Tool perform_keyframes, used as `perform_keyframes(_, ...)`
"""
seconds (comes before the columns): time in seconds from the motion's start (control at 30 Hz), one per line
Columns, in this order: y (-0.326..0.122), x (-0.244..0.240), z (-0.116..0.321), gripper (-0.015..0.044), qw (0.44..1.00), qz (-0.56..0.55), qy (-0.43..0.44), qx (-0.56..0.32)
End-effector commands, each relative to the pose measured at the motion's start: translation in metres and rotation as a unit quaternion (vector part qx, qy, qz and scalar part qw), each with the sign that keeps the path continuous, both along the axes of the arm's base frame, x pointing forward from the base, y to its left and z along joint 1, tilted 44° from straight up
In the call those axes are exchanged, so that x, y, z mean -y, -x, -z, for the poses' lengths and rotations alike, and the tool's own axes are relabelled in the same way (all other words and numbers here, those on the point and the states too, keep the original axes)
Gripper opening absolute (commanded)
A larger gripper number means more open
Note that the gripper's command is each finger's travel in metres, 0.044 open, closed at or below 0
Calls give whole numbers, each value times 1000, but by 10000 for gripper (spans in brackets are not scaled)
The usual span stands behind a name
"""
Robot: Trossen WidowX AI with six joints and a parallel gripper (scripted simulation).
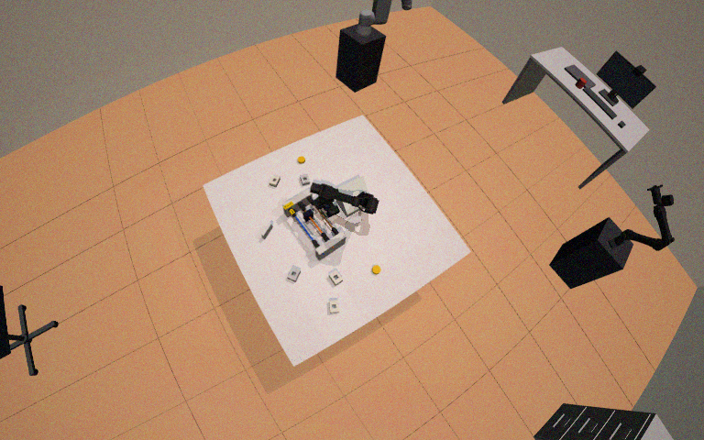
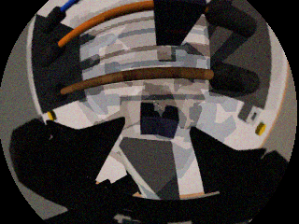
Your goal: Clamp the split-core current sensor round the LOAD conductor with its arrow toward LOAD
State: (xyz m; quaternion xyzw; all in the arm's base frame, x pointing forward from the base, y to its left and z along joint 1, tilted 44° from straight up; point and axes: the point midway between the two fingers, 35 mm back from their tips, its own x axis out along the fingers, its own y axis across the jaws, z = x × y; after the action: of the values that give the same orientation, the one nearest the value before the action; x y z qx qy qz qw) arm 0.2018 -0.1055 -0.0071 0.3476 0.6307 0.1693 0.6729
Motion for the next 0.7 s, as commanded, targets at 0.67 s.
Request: perform_keyframes(0.67,-1,-8,7,210,1000,-1,-1,0)
